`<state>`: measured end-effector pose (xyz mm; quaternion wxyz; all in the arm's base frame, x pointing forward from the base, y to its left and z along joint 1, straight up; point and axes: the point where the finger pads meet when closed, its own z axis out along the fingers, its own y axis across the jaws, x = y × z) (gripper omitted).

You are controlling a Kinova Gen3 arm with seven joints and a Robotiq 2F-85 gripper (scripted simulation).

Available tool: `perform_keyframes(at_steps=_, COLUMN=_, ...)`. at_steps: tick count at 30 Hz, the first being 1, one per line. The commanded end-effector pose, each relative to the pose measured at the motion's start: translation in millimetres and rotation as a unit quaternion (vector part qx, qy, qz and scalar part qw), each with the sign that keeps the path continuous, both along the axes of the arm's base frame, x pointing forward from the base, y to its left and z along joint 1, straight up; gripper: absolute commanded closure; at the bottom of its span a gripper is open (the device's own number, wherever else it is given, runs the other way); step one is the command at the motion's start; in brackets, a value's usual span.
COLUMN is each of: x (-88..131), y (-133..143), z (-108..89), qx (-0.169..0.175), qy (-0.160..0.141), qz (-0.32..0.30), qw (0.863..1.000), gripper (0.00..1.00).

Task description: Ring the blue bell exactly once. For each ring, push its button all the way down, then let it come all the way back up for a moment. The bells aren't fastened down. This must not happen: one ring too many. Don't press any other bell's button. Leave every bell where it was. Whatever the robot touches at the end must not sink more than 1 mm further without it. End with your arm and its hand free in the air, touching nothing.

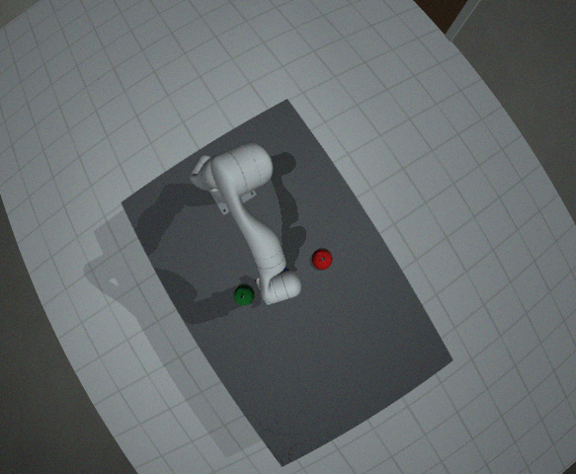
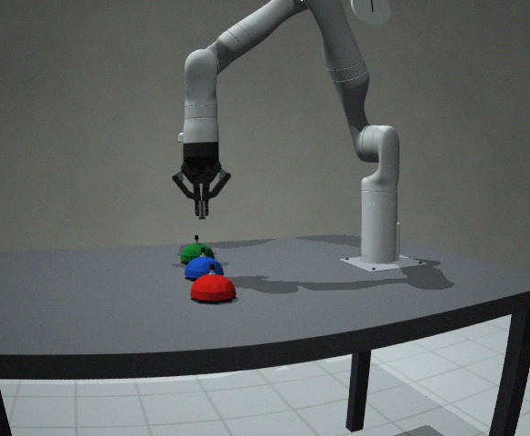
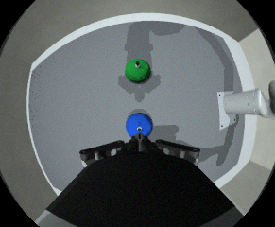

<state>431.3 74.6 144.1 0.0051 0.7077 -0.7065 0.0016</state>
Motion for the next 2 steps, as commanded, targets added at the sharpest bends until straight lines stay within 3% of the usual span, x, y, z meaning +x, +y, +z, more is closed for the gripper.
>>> perform_keyframes(at_steps=1, x=0.5, y=-0.9, z=2.3, qx=-0.001, qy=-0.001, qz=0.000, qw=1.000, gripper=1.00)
perform_keyframes(at_steps=2, x=0.5, y=-0.9, z=2.3, qx=-0.001, qy=-0.001, qz=0.000, qw=1.000, gripper=1.00)
